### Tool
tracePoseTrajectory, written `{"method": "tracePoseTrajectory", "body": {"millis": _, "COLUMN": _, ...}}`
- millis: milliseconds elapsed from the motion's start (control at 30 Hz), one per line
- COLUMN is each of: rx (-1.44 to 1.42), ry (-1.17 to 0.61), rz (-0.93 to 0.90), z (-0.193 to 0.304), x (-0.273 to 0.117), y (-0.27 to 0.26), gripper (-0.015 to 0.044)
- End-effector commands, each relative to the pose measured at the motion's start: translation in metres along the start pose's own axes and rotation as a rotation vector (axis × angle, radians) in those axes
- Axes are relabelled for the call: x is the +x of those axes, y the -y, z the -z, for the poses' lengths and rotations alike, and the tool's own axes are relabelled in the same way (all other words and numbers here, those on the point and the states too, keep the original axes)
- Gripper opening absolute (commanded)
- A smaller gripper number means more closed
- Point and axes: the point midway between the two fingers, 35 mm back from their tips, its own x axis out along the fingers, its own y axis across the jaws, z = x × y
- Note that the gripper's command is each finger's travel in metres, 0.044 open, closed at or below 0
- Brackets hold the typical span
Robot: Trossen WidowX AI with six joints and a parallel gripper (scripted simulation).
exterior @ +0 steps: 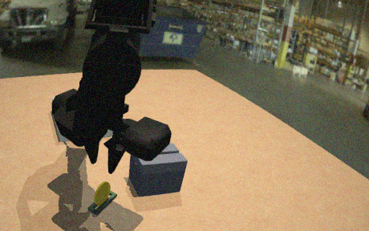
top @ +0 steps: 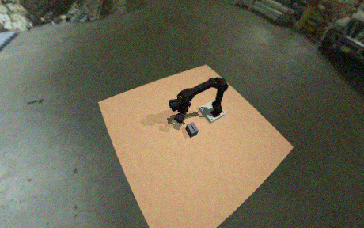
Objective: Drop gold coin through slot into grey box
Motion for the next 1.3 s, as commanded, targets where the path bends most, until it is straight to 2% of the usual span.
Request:
{"method": "tracePoseTrajectory", "body": {"millis": 0, "rx": -0.005, "ry": 0.007, "rz": 0.0, "z": -0.001, "x": 0.011, "y": 0.0, "gripper": 0.0161}}
{"method": "tracePoseTrajectory", "body": {"millis": 1267, "rx": -0.005, "ry": 0.007, "rz": 0.0, "z": -0.003, "x": 0.069, "y": 0.0, "gripper": 0.0161}}
